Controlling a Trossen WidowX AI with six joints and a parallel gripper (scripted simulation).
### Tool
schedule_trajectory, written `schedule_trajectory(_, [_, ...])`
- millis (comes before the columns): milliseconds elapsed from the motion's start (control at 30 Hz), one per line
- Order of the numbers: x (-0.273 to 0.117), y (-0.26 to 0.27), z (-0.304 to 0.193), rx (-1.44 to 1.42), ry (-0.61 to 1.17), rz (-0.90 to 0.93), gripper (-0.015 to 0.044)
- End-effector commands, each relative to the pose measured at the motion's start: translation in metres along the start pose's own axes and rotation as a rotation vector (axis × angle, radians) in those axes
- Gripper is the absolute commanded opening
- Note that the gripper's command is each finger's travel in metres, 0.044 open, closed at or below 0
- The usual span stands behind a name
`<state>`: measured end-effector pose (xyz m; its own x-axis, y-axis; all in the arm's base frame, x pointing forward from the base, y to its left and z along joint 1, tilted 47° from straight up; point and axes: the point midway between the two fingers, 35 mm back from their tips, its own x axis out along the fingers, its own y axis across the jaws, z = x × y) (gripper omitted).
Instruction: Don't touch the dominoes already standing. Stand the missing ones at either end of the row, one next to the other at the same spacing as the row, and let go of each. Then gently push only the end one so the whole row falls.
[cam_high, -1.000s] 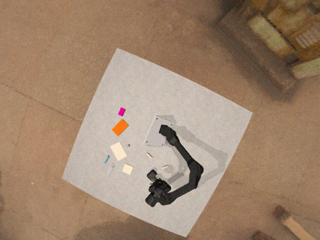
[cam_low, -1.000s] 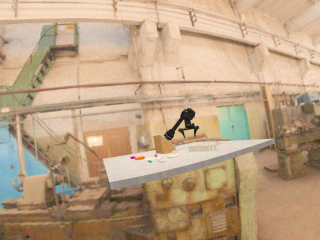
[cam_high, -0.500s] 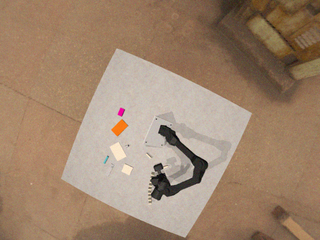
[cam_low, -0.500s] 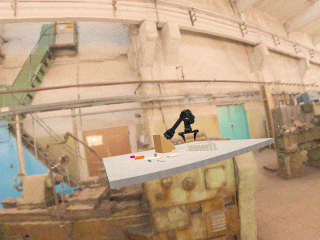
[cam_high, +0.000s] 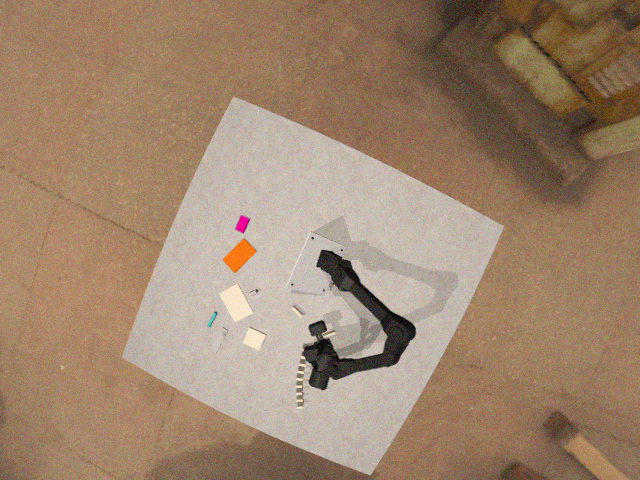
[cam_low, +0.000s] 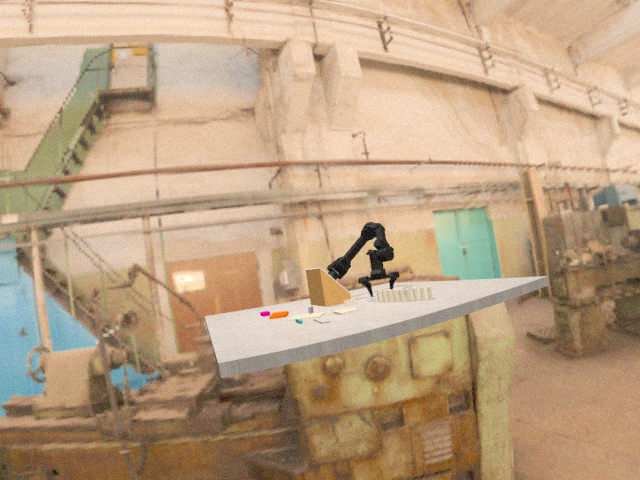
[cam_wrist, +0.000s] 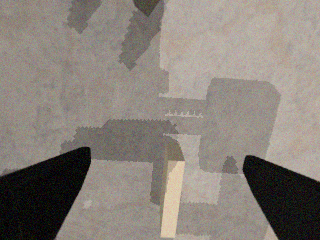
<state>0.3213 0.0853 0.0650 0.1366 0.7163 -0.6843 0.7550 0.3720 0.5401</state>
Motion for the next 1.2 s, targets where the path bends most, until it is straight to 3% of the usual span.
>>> schedule_trajectory(0, [0.009, -0.003, -0.002, 0.008, 0.011, -0.005, 0.0440])
schedule_trajectory(267, [0.011, -0.003, -0.003, 0.009, 0.011, -0.005, 0.0440])
schedule_trajectory(800, [0.011, -0.003, -0.003, 0.009, 0.011, -0.005, 0.0024])
schedule_trajectory(1033, [0.009, -0.003, -0.003, 0.009, 0.011, -0.005, 0.0024])
schedule_trajectory(1167, [-0.038, -0.006, -0.003, 0.009, 0.009, -0.007, 0.0024])
